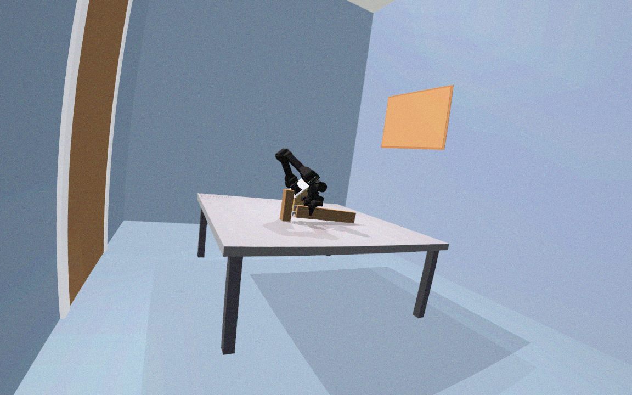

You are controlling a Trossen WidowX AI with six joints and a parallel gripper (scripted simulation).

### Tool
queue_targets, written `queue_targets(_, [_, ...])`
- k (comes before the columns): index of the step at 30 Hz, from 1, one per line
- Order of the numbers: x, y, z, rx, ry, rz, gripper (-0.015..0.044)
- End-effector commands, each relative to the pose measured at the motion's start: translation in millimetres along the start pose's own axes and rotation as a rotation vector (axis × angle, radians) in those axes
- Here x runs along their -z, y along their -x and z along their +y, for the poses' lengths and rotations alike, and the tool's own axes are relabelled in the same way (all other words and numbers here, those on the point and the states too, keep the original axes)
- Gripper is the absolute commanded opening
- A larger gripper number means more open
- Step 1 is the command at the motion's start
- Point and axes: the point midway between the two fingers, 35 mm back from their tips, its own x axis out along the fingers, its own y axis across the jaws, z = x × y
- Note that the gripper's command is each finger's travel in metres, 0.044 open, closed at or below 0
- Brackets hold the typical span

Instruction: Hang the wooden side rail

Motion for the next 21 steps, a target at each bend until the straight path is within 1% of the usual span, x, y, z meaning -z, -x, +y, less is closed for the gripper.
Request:
queue_targets(1, [-0.1, 3.0, -1.4, 0.010, 0.003, -0.002, 0.0000])
queue_targets(21, [2.0, 2.9, -1.4, 0.010, 0.003, -0.002, 0.0000])
